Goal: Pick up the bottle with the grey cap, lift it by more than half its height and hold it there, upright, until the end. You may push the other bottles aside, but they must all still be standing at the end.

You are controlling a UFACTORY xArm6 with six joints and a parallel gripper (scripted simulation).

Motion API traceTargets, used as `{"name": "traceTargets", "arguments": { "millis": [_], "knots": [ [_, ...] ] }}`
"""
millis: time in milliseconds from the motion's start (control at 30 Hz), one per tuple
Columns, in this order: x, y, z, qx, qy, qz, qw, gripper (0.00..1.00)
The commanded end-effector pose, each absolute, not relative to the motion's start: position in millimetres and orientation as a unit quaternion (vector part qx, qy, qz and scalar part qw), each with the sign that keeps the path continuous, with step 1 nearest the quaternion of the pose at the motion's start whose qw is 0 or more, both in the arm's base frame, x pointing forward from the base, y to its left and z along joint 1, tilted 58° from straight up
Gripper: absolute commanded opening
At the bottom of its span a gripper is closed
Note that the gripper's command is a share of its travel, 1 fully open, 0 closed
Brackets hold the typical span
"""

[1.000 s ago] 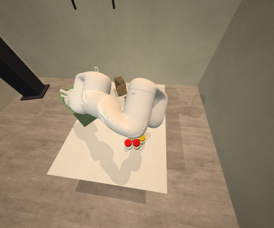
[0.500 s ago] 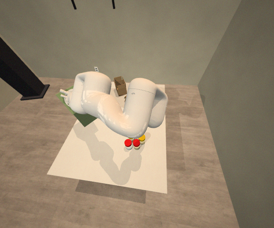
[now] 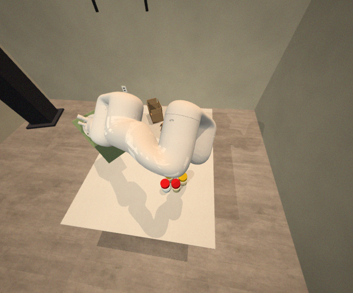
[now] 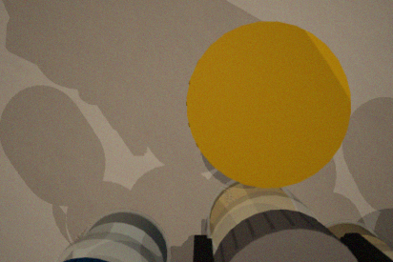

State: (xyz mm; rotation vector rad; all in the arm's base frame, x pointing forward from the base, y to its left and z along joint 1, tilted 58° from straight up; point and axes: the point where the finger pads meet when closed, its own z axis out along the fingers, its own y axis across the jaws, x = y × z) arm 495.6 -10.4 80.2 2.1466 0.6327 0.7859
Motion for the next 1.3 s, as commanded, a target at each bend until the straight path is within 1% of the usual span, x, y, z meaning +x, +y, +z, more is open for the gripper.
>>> {"name": "traceTargets", "arguments": {
  "millis": [0,933,1267],
  "knots": [
    [495.7,-9.7,80.6,0.839,0.248,0.308,0.375,0.00],
    [495.7,-9.7,80.6,0.839,0.248,0.308,0.375,0.00],
    [478.3,2.2,93.9,0.839,0.248,0.308,0.375,0.00]
  ]
}}
